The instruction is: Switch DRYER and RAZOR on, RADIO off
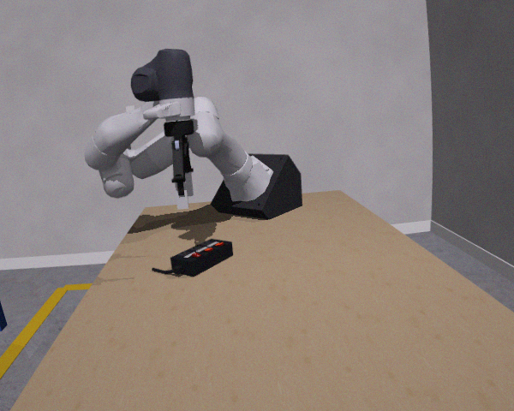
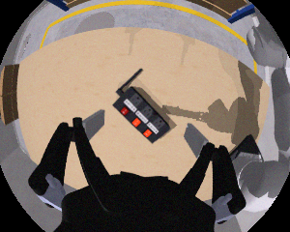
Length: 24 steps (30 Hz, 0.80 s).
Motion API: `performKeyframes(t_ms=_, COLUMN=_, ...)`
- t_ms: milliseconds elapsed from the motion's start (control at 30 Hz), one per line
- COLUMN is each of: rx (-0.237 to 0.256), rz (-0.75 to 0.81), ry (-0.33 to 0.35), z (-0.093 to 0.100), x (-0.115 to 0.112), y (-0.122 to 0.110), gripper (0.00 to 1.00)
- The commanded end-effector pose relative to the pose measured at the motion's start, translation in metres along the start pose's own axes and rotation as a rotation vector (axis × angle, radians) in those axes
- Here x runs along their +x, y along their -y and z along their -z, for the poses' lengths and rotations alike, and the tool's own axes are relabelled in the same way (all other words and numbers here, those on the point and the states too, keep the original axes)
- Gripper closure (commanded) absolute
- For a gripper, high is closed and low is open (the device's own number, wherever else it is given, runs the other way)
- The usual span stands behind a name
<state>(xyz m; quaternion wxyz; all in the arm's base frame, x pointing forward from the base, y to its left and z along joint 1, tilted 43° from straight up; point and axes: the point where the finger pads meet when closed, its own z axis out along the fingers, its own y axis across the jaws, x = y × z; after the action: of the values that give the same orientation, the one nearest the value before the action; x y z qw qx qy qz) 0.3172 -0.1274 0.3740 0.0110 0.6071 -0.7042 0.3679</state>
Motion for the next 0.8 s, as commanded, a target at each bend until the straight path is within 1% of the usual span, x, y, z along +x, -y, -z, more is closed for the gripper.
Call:
performKeyframes(t_ms=0, rx=-0.002, rz=0.022, ry=0.0, z=0.0, x=0.001, y=-0.001, gripper=0.0)
performKeyframes(t_ms=633, rx=-0.002, rz=0.026, ry=0.0, z=0.0, x=0.001, y=-0.001, gripper=0.0)
performKeyframes(t_ms=700, rx=-0.001, rz=0.097, ry=0.002, z=-0.004, x=0.0, y=0.004, gripper=0.0)
performKeyframes(t_ms=767, rx=0.0, rz=0.282, ry=0.004, z=-0.013, x=-0.002, y=0.016, gripper=0.0)
